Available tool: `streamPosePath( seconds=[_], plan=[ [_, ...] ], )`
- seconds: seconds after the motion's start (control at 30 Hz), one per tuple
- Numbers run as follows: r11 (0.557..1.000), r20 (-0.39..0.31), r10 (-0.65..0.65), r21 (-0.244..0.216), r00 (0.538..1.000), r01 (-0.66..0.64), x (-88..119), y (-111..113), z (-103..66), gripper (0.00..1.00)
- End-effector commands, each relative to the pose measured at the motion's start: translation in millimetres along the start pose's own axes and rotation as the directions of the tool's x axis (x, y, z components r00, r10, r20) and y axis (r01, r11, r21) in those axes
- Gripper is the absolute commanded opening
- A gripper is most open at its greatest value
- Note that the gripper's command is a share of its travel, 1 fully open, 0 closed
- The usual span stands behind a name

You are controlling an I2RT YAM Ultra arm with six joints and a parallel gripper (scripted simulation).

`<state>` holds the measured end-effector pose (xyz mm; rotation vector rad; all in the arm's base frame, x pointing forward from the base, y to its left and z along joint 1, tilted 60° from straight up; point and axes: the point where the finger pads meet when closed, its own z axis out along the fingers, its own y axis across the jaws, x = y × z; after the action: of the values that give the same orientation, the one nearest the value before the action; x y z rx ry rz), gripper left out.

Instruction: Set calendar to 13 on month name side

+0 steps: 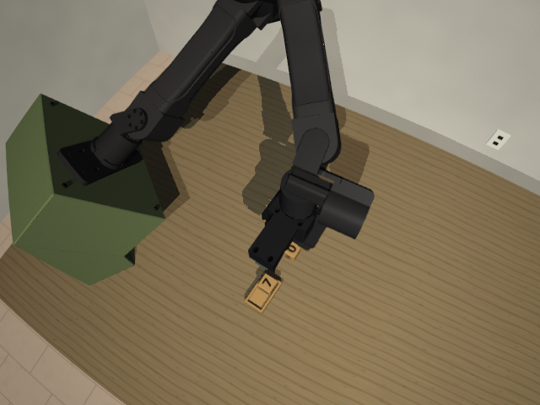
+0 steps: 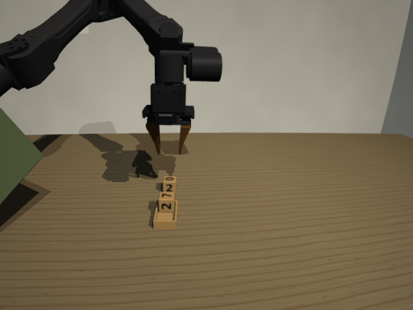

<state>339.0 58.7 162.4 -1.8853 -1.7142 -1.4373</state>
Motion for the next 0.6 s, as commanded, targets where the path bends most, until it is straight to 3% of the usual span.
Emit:
streamPosePath(
  seconds=[0.0,0.57],
  plan=[
    [1.0,0.009,-0.001,-0.007,1.0,0.001,-1.4,1.6,-1.4,0.45],
    [1.0,0.009,-0.001,-0.007,1.0,0.001,-1.5,1.6,6.3,0.45]
  ],
)
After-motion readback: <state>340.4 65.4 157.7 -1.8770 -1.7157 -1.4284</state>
